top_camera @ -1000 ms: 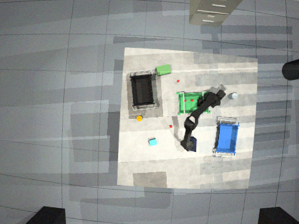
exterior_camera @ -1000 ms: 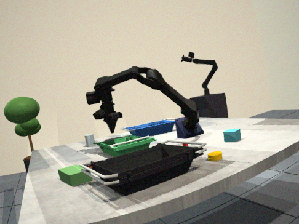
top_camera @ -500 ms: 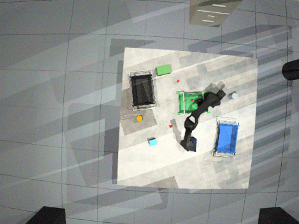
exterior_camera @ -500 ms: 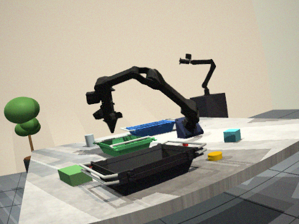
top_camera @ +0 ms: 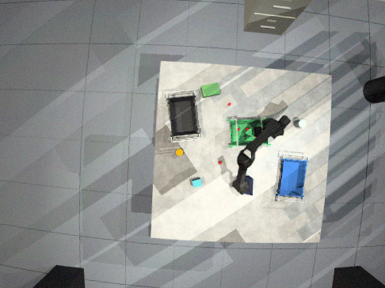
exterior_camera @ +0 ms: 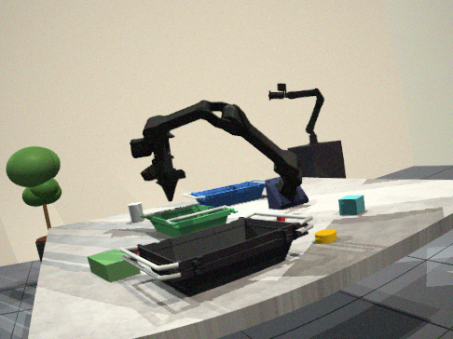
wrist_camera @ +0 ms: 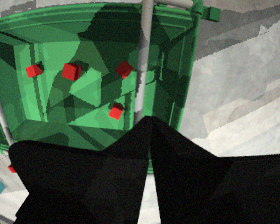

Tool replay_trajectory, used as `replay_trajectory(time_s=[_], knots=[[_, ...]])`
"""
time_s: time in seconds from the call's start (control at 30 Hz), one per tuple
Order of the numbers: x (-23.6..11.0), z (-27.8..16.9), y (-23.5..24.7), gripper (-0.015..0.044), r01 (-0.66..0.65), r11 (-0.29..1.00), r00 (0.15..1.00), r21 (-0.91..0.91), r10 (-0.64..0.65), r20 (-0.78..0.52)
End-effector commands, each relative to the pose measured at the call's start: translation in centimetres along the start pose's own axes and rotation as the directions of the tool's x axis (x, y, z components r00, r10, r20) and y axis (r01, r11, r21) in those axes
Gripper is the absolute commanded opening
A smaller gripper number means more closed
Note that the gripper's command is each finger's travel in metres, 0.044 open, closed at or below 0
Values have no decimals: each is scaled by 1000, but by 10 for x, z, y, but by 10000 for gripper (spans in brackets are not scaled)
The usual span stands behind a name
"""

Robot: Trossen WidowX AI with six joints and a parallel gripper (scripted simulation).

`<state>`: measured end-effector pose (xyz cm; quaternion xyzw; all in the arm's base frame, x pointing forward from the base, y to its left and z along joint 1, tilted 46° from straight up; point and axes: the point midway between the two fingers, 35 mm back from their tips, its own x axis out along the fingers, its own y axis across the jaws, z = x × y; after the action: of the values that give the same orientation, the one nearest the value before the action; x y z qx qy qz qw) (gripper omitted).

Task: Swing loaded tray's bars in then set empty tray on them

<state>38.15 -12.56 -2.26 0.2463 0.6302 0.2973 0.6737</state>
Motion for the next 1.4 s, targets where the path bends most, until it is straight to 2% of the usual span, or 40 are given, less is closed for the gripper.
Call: replay_trajectory(time_s=[0.0, 0.67, 0.9, 1.03, 1.07, 1.2, 1.23, 1.37], knots=[[0, 0, 0, 0, 0, 1000, 1000, 0, 0, 0], [0, 0, 0, 0, 0, 1000, 1000, 0, 0, 0], [-2, 0, 0, 184, -1, 1000, 1000, 5, 1, 0], [-22, 0, 0, 289, -8, 998, 1000, 63, 8, 4], [-7, -3, 0, 315, -9, 1000, 1000, 24, 9, -6], [-21, -46, -43, 420, 26, 998, 1000, 52, -26, -1], [-25, -60, -55, 440, 34, 998, 999, 60, -34, -2], [-34, -116, -90, 440, 56, 994, 998, 89, -56, -5]])
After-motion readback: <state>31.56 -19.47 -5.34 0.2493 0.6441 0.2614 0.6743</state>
